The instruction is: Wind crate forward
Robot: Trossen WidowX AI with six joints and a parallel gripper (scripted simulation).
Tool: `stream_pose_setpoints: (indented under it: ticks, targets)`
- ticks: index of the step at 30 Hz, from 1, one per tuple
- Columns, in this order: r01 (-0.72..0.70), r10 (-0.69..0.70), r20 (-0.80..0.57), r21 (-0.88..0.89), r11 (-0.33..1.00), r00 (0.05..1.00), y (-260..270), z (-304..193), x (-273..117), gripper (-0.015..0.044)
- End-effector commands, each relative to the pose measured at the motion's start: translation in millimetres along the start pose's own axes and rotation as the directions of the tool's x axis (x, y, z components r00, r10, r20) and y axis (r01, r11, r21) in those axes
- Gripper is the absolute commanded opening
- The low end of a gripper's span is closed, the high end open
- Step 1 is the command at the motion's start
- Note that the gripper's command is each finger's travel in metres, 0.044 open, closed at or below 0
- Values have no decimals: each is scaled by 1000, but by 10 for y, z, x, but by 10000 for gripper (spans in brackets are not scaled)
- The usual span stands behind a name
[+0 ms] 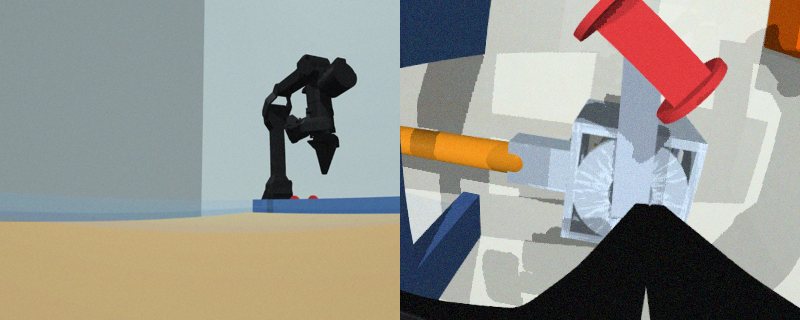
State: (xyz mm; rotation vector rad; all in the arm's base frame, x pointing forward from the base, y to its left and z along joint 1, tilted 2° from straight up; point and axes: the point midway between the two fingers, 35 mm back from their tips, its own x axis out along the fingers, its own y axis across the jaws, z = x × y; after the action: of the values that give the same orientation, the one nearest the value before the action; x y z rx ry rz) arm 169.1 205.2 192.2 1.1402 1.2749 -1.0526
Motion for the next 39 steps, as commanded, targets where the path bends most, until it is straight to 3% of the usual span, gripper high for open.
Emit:
stream_pose_setpoints:
  ticks: [1,16,18,21,26,29,33,39]
  targets:
    - [0,0,1,0,1000,1000,0,0,2,0]
    - [0,0,1,0,1000,1000,0,0,2,0]
    - [0,0,0,-57,998,1000,2,32,9,53]
    - [0,0,-2,-293,956,1000,7,165,46,131]
    - [-4,0,-5,-662,750,1000,-4,393,118,263]
    - [-5,0,-6,-747,665,1000,-12,455,140,341]
    - [-5,0,-6,-752,659,1000,-12,460,142,440]
    - [-5,0,-6,-752,659,1000,-12,460,142,440]
